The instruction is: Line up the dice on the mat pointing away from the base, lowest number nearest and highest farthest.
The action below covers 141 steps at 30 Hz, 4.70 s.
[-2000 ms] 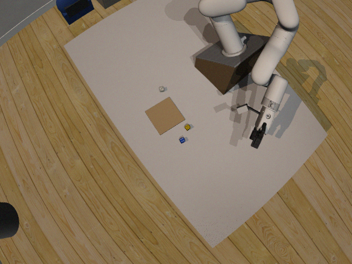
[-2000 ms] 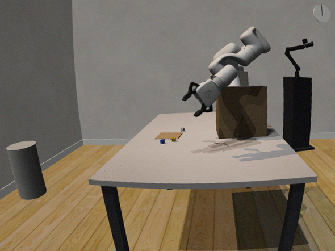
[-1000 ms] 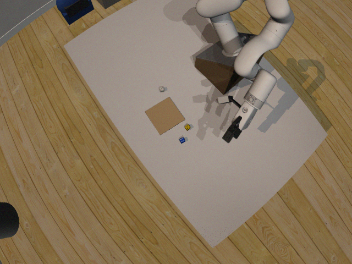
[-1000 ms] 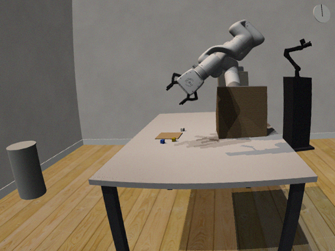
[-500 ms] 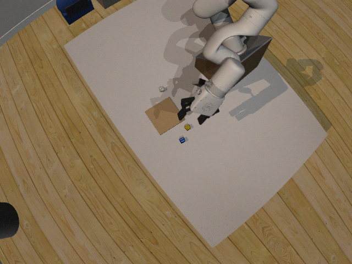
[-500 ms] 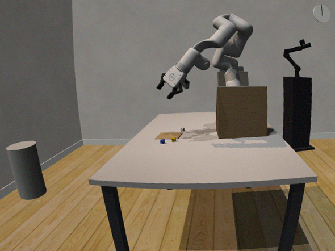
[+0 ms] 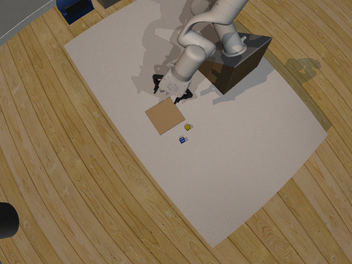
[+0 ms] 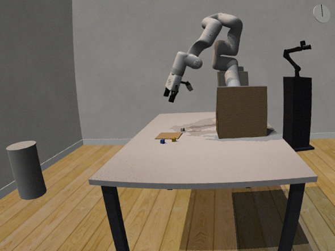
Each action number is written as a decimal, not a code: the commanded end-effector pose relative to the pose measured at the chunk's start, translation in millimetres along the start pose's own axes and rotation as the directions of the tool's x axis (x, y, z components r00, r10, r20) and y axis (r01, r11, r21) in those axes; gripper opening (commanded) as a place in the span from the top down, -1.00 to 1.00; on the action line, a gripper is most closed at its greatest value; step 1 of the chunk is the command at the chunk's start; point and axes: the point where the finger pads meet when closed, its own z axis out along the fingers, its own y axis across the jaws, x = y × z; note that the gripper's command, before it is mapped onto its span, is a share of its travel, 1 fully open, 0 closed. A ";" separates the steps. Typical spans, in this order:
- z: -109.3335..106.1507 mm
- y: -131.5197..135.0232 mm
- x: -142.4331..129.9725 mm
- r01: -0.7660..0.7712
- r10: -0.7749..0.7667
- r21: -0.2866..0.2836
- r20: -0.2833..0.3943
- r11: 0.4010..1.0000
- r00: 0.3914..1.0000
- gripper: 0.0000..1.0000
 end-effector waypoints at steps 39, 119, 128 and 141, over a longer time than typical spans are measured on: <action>51.0 -41.1 152.9 -0.524 0.450 -0.094 -0.398 0.847 0.799 -1.00; 145.8 7.2 169.6 -0.524 0.450 -0.094 -0.398 0.847 0.799 -1.00; 143.1 47.4 139.2 -0.524 0.450 -0.094 -0.398 0.847 0.799 -1.00; 136.7 142.1 67.8 -0.524 0.450 -0.094 -0.398 0.847 0.799 -1.00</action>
